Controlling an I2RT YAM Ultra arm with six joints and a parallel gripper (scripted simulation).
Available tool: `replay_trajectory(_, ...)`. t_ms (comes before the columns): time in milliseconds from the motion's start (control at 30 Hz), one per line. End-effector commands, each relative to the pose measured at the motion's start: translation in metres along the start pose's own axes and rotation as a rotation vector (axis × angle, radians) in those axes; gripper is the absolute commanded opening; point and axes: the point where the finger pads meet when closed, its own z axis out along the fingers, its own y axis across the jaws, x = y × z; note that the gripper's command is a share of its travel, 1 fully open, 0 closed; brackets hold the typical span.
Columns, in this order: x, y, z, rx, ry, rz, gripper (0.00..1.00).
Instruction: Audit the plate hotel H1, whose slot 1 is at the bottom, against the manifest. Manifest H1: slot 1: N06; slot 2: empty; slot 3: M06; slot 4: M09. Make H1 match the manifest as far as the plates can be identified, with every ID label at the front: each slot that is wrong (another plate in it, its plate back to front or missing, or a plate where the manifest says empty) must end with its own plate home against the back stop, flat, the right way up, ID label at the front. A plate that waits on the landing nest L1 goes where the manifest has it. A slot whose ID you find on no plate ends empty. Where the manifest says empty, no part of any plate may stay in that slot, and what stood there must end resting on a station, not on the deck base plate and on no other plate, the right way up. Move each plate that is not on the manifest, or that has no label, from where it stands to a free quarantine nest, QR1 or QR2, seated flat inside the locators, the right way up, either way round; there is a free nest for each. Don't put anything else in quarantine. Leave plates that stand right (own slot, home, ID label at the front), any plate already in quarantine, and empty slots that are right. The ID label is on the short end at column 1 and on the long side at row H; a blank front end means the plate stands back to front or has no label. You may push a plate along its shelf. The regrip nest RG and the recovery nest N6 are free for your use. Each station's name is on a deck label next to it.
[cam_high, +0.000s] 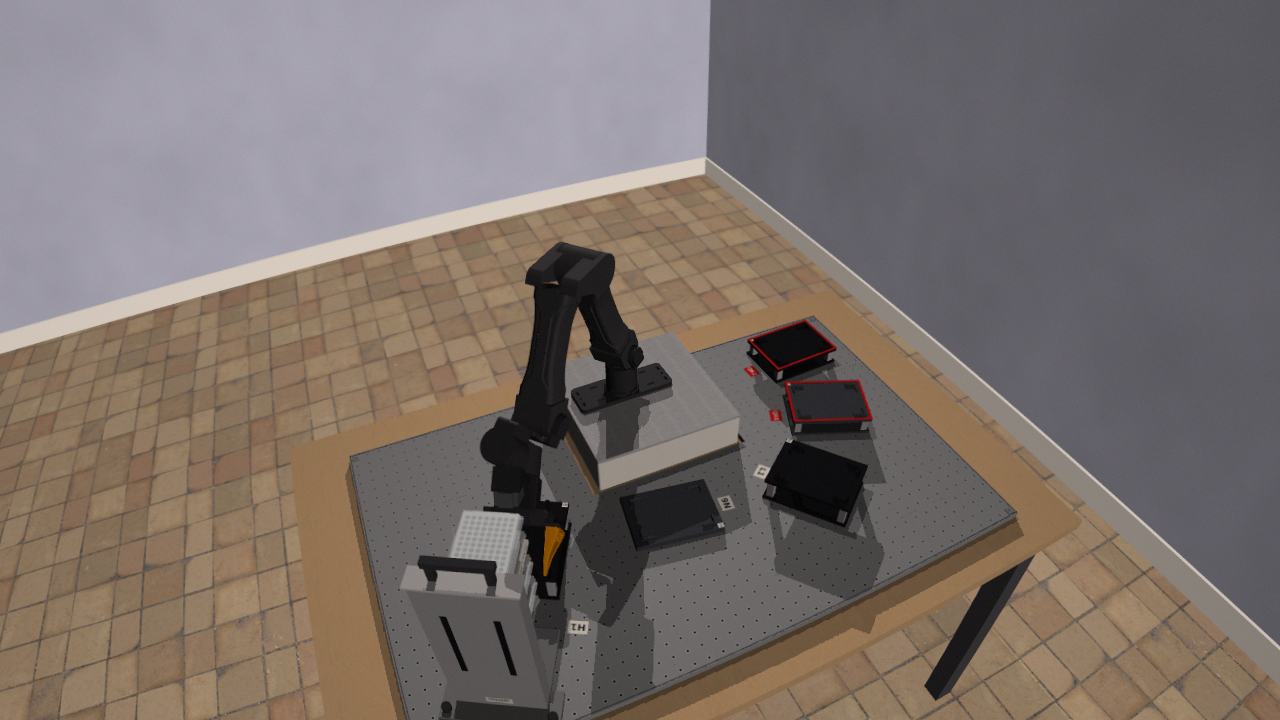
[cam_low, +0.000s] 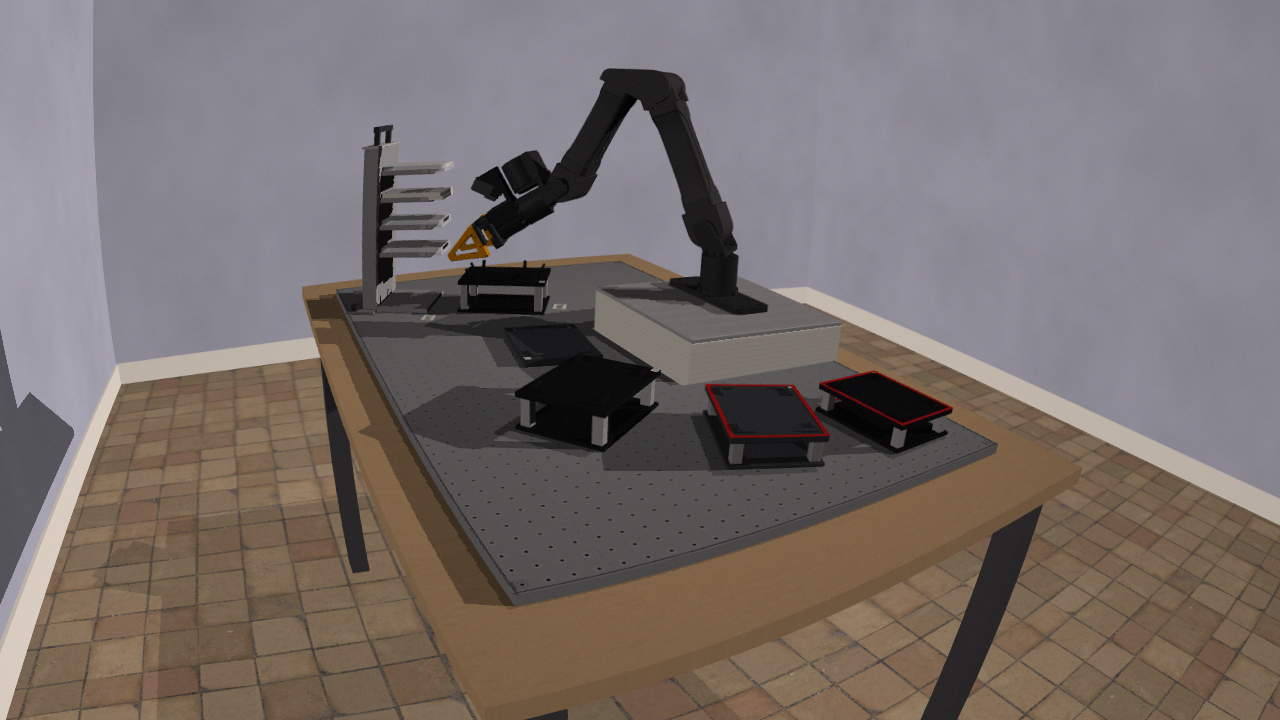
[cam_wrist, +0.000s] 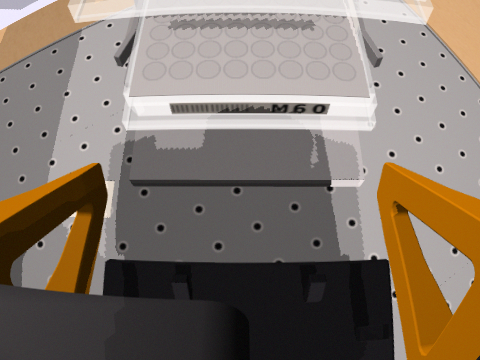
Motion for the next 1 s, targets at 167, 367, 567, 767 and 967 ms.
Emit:
replay_trajectory(167,-0.019,0.0,0.012,0.001,-0.023,-0.004,1.0)
replay_trajectory(367,-0.023,-0.001,0.019,0.003,-0.024,-0.004,1.0)
replay_trajectory(567,-0.028,-0.003,0.023,0.007,-0.034,-0.005,1.0)
replay_trajectory(767,-0.048,-0.004,0.021,0.011,-0.074,-0.018,1.0)
replay_trajectory(967,-0.048,-0.006,0.02,0.015,-0.077,-0.017,1.0)
